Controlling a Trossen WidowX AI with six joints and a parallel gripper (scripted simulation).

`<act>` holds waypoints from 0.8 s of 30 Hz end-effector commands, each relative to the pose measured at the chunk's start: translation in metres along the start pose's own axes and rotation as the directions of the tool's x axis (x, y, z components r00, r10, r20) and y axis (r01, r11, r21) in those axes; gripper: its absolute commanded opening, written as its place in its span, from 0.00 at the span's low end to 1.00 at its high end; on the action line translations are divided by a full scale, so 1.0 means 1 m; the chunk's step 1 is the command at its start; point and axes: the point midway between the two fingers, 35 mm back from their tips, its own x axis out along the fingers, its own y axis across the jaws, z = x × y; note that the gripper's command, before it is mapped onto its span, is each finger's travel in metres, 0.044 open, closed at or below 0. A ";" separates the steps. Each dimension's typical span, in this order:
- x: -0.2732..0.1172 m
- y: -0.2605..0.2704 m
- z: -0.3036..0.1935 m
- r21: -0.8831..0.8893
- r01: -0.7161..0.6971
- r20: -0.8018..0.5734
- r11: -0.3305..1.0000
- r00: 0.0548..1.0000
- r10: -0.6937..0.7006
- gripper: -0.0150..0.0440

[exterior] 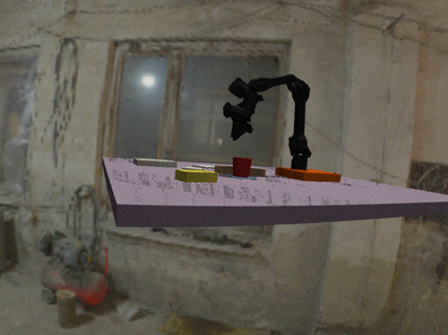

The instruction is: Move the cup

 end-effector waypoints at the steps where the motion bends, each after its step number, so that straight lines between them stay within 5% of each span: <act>1: 0.025 -0.005 -0.054 0.120 0.307 -0.224 0.944 0.935 -0.275 0.50; 24: 0.045 -0.014 -0.065 0.130 0.352 -0.247 0.927 0.917 -0.313 0.50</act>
